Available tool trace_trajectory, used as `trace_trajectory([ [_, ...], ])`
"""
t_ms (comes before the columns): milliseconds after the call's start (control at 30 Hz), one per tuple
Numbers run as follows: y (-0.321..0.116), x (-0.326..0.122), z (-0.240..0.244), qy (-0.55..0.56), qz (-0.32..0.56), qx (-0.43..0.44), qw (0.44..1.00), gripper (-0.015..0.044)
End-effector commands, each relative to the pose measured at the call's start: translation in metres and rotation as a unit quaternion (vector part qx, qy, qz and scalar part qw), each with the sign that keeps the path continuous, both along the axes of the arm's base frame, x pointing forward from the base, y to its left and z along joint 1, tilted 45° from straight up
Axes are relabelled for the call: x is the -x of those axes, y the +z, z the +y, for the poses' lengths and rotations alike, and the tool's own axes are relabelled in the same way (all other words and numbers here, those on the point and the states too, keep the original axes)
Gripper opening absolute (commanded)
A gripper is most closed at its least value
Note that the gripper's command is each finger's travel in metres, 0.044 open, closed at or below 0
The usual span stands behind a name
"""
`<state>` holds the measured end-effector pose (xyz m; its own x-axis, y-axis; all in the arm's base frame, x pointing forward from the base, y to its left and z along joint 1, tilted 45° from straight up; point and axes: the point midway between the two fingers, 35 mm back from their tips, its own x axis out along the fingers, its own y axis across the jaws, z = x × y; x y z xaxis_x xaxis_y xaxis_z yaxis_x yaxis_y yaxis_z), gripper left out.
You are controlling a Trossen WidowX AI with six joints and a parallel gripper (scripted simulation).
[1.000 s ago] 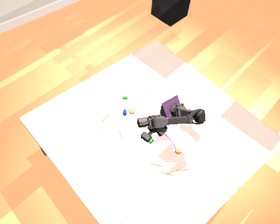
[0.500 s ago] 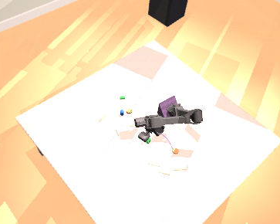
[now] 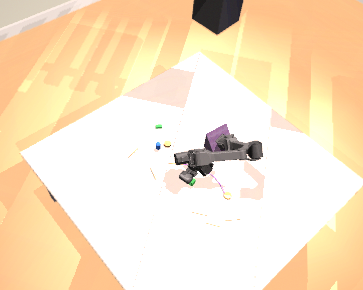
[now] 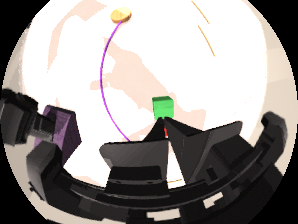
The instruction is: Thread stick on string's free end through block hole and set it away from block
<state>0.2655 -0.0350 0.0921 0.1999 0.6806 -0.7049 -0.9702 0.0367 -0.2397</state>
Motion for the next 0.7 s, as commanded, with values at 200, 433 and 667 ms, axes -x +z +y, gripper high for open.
trace_trajectory([
  [200,0.0,0.0,0.0,0.0,0.0,0.0,1.0,0.0],
  [433,0.0,0.0,0.0,0.0,0.0,0.0,1.0,0.0026],
  [667,0.0,0.0,0.0,0.0,0.0,0.0,1.0,0.021],
])
